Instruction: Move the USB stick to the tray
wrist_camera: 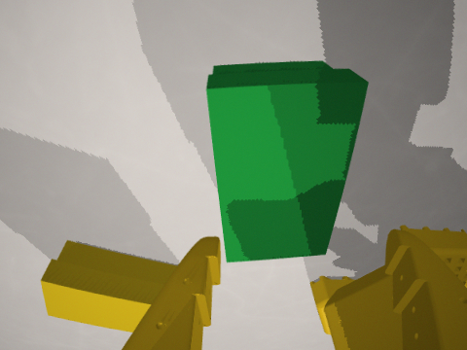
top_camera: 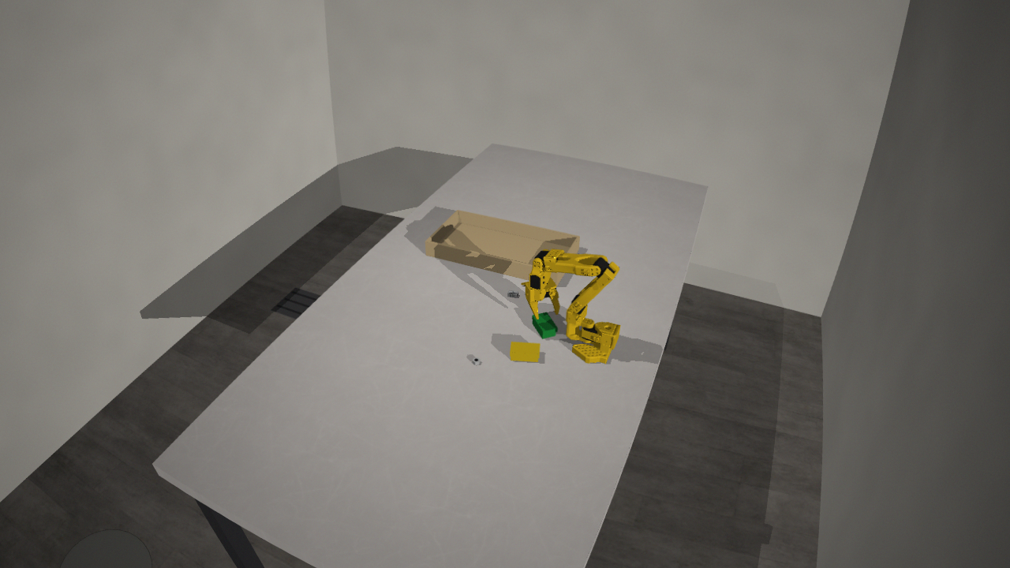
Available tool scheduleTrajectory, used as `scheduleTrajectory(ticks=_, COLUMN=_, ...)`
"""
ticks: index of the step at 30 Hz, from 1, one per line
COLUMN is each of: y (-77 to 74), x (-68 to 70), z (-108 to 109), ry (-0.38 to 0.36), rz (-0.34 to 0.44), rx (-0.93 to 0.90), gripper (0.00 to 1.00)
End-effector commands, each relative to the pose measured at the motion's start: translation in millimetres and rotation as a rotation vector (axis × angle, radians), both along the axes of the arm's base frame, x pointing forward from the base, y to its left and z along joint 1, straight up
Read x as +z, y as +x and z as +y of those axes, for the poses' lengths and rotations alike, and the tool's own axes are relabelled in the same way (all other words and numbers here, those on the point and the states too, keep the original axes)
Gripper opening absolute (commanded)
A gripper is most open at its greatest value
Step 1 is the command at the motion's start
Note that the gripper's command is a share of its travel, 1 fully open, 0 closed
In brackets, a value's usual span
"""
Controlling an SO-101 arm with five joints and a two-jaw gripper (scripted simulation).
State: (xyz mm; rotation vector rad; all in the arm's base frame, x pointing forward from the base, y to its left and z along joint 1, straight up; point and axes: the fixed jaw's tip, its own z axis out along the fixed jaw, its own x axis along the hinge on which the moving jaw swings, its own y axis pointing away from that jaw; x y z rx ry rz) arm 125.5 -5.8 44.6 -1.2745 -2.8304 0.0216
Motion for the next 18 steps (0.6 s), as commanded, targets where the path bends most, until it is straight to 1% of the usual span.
scheduleTrajectory(ticks=1, y=4.0, x=13.4, z=1.0, ry=-0.003, rz=-0.040, rx=-0.004, gripper=0.29)
scheduleTrajectory(ticks=3, y=4.0, x=13.4, z=1.0, ry=-0.003, rz=-0.040, rx=-0.004, gripper=0.29)
scheduleTrajectory(ticks=11, y=1.8, x=21.8, z=1.3, ry=-0.003, rz=-0.040, rx=-0.004, gripper=0.29)
scheduleTrajectory(ticks=18, y=1.4, x=23.2, z=1.3, ry=-0.003, rz=-0.040, rx=-0.004, gripper=0.29)
